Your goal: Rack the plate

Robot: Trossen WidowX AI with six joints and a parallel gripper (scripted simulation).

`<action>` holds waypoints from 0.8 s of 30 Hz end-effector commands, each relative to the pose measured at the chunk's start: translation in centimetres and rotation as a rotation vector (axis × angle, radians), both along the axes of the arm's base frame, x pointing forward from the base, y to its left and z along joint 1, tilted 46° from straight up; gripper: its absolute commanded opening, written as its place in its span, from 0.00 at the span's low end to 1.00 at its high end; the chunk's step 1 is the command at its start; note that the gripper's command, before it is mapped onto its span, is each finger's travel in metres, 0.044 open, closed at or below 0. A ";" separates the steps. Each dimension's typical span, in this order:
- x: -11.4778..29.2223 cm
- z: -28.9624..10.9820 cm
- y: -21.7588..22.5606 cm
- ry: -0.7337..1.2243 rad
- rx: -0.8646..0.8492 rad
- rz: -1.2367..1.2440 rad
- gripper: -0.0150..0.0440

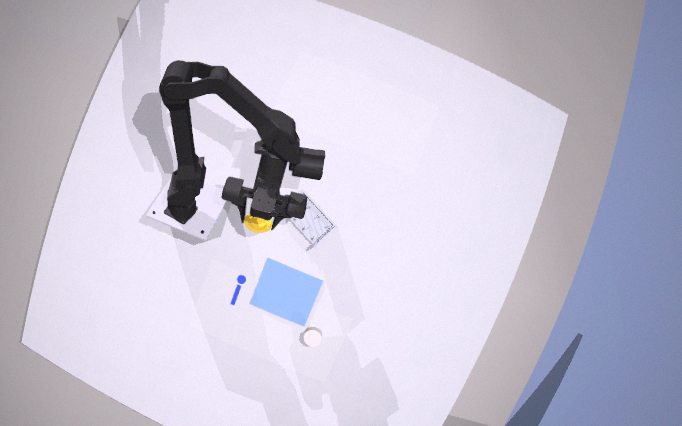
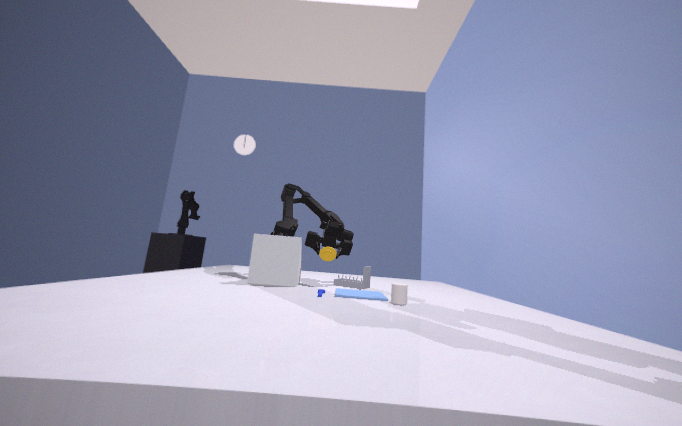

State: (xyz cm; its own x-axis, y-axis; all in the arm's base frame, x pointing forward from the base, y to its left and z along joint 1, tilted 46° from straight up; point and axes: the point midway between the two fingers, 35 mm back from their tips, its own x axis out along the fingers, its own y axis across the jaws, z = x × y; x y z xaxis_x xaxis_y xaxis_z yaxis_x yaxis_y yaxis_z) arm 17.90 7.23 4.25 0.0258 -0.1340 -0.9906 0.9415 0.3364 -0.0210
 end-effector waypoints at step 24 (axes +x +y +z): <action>1.5 0.0 2.8 -0.477 -0.222 0.247 0.25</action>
